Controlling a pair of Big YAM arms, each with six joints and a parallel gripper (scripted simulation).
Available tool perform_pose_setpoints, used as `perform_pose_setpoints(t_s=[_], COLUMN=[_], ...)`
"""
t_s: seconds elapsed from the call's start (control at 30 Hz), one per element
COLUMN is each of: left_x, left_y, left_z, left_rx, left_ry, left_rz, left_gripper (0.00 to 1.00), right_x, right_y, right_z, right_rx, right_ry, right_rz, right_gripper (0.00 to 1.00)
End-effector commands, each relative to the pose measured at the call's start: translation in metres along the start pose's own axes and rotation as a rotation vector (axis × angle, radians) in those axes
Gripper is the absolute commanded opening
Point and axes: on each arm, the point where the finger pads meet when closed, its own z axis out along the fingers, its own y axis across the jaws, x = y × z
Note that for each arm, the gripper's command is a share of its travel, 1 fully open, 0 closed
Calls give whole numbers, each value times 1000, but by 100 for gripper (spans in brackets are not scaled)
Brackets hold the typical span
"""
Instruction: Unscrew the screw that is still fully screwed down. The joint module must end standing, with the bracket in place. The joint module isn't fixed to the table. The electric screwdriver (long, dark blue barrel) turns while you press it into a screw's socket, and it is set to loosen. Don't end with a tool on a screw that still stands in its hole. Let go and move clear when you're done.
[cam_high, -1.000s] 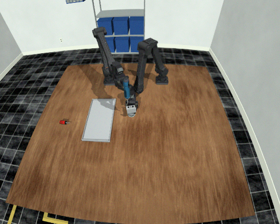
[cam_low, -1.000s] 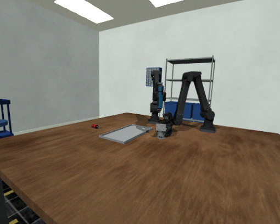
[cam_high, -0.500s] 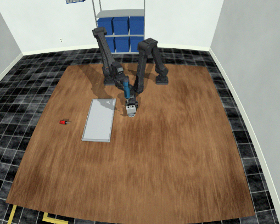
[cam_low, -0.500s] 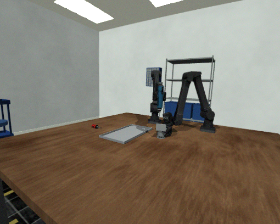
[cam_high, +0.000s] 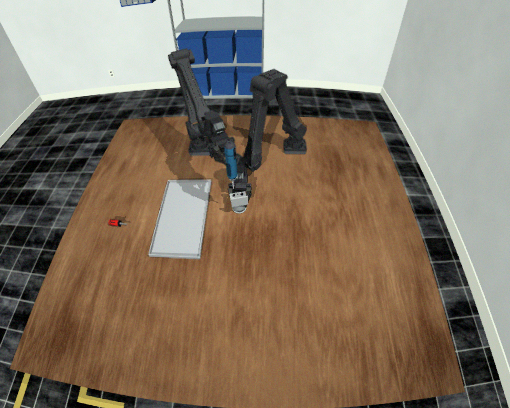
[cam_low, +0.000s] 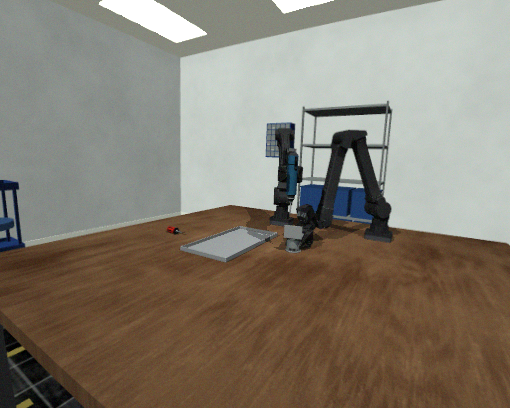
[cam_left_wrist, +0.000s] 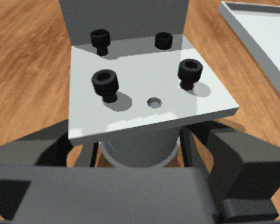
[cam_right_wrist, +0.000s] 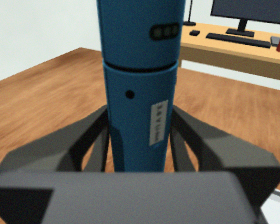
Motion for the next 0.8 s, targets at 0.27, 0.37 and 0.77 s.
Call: perform_pose_setpoints(t_s=[0.27, 0.37, 0.77], left_x=[-8, -8, -8], left_y=[-6, -6, -6], left_z=[2, 2, 2], left_rx=[7, 7, 7], left_ry=[-18, -18, -18], left_rz=[-12, -12, -12], left_gripper=[59, 59, 59], right_x=[-78, -79, -80], right_y=[-7, -7, -7], right_z=[25, 25, 25], right_rx=[13, 12, 12], right_ry=[-160, -162, -163], right_rz=[7, 8, 9], right_gripper=[42, 42, 42])
